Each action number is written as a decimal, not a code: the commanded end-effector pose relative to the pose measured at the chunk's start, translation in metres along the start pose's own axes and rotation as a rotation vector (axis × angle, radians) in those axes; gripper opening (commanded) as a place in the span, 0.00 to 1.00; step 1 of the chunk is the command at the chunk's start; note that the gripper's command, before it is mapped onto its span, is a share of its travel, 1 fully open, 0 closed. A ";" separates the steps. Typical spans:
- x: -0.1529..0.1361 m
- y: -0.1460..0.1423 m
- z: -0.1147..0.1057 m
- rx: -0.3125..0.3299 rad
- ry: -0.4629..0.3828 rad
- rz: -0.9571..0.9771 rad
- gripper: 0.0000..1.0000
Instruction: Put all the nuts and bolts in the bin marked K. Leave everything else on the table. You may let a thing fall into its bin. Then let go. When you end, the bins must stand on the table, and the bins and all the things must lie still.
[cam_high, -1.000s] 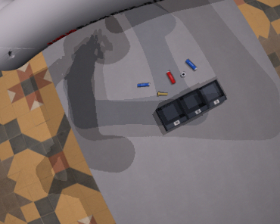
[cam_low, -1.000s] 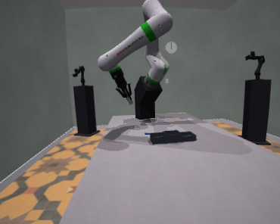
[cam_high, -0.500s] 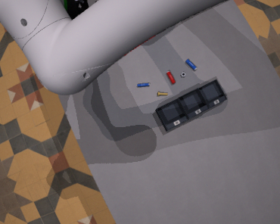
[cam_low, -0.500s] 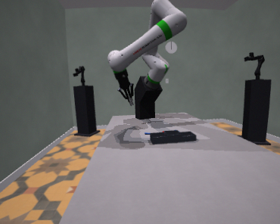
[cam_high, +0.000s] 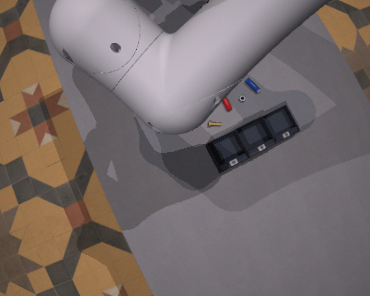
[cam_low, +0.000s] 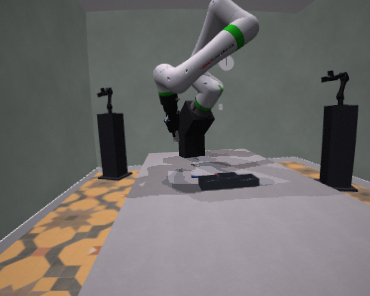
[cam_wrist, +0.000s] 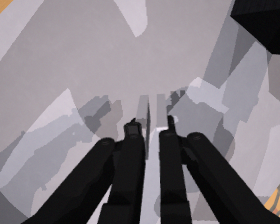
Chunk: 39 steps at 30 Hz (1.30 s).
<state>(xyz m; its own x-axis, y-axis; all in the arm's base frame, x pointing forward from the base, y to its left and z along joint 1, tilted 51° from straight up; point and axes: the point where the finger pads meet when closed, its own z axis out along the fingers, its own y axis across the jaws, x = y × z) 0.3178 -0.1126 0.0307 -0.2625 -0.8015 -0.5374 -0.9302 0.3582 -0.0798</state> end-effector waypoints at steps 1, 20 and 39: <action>-0.018 -0.010 -0.006 0.022 0.030 -0.152 0.05; -0.090 -0.038 -0.028 0.119 0.153 -0.873 0.05; -0.183 -0.049 -0.059 0.254 0.275 -1.593 0.05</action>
<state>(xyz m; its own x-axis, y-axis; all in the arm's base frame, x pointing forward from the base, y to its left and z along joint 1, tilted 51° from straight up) 0.3941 -0.0175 0.1745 0.7951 -0.5137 0.3224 -0.2970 -0.7933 -0.5315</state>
